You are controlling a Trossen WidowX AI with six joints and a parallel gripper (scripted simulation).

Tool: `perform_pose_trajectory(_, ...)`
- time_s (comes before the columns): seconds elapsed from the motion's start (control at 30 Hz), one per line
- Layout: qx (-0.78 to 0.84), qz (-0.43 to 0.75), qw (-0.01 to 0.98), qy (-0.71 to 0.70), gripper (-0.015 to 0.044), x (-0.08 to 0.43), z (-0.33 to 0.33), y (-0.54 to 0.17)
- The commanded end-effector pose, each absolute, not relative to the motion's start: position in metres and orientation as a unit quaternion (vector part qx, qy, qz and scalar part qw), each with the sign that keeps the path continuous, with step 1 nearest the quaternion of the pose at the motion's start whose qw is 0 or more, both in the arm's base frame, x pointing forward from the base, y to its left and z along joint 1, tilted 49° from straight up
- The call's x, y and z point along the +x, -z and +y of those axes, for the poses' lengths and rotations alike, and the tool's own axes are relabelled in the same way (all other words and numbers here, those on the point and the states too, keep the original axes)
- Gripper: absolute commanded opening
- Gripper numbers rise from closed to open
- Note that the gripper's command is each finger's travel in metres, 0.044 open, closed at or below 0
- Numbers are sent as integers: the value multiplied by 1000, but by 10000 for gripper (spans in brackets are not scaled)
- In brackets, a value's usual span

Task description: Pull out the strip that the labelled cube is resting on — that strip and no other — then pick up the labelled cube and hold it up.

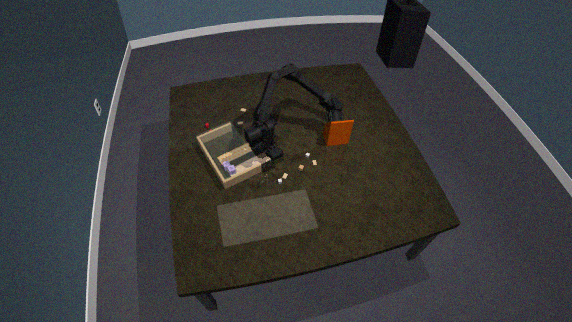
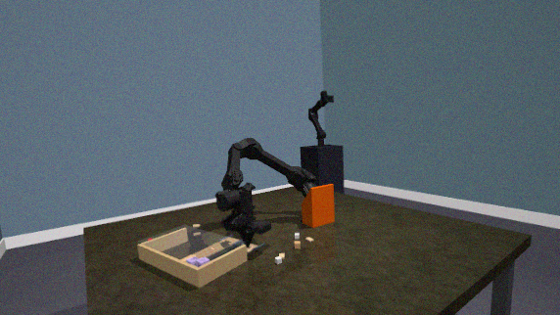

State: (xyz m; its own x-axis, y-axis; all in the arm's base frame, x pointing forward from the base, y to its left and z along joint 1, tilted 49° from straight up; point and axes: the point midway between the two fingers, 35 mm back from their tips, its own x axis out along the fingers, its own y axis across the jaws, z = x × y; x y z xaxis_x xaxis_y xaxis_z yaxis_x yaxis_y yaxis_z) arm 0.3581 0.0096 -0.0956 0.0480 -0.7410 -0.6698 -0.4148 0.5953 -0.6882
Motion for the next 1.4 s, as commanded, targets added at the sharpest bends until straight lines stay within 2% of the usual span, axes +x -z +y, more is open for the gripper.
perform_pose_trajectory(0.0, -431, 675, 583, 139, 0, 359, 9, 96)
perform_pose_trajectory(0.87, -431, 675, 583, 139, 0, 359, 7, 97)
perform_pose_trajectory(1.37, -431, 675, 583, 139, 0, 338, 1, 93)
